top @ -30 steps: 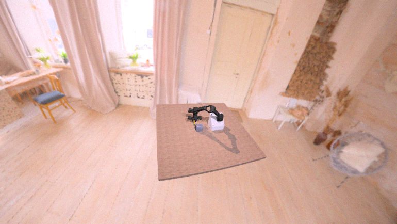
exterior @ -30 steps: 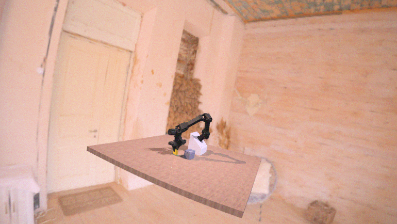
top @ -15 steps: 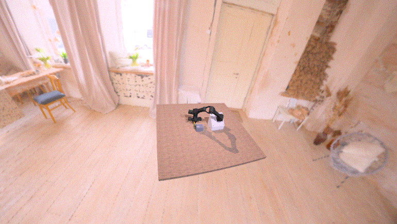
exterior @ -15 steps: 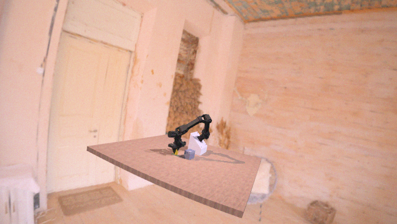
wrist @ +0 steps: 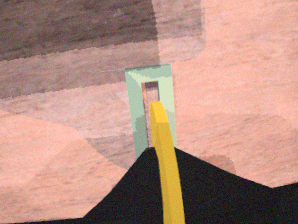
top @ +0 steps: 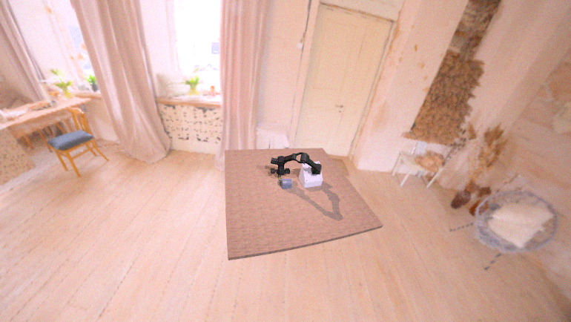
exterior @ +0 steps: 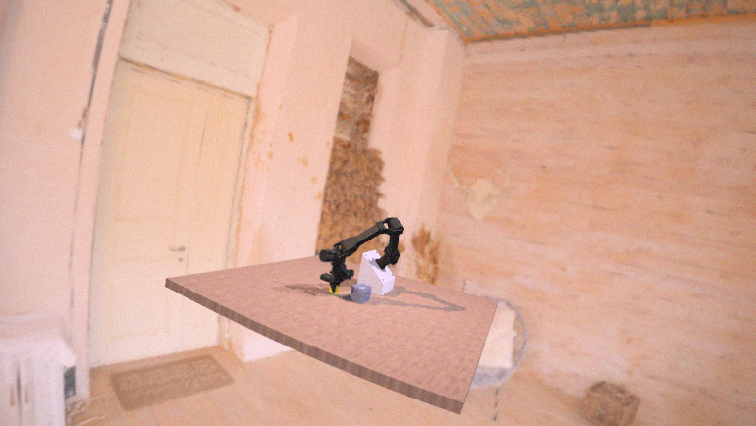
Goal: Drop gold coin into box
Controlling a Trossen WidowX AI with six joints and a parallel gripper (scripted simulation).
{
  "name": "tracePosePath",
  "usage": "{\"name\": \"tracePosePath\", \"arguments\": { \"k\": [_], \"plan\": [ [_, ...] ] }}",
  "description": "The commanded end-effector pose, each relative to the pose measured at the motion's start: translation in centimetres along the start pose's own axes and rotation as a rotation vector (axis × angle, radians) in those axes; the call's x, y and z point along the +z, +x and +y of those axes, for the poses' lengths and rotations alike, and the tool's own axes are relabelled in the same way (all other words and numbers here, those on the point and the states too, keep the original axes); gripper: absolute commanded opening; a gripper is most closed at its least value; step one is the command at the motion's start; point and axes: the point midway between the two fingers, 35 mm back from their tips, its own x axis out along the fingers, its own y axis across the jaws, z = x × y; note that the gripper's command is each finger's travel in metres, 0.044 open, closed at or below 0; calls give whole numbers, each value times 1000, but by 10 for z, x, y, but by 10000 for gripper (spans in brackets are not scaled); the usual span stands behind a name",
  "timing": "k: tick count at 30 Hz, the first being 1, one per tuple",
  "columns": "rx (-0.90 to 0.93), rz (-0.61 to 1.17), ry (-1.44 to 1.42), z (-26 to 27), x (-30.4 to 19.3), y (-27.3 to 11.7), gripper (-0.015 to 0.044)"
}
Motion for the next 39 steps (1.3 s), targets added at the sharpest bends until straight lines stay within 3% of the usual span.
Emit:
{"name": "tracePosePath", "arguments": {
  "k": [1, 39],
  "plan": [
    [1, -6, 7, 0, 0, -2, 0],
    [0, -1, 7, 0, -2, -94, 0]
  ]
}}
